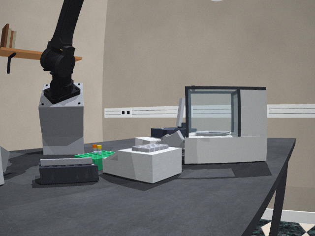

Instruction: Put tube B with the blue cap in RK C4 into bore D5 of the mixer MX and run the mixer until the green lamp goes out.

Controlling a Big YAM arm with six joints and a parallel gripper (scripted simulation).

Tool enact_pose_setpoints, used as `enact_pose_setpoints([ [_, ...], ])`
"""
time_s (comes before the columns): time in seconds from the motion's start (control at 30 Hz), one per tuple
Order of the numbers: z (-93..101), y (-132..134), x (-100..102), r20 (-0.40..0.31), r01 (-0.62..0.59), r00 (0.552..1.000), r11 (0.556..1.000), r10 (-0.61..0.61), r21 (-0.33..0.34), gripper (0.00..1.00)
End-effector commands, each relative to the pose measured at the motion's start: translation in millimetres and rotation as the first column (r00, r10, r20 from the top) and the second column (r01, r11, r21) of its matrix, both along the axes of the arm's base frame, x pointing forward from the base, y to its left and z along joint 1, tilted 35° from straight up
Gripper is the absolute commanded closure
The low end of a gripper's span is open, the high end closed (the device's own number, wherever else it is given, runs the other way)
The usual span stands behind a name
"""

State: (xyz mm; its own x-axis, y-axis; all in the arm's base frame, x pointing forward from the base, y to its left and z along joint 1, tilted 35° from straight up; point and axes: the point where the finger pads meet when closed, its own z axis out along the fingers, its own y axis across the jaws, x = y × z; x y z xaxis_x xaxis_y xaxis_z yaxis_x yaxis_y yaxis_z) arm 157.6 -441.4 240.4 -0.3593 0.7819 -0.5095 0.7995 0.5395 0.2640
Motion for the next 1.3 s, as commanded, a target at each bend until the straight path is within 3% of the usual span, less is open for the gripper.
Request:
enact_pose_setpoints([
  [0.0, 30.6, -10, 5, 0.009, -0.021, 1.000, 0.998, 0.021, -0.063, 0.64],
  [1.03, 33.0, -9, 10, 0.011, -0.020, 1.000, 0.998, 0.020, -0.055, 0.64],
  [1.1, 43.6, -6, 4, 0.011, -0.020, 1.000, 0.997, 0.021, -0.077, 0.64],
  [1.27, 49.2, -7, -8, 0.012, -0.001, 1.000, 0.997, 0.002, -0.074, 0.64],
])
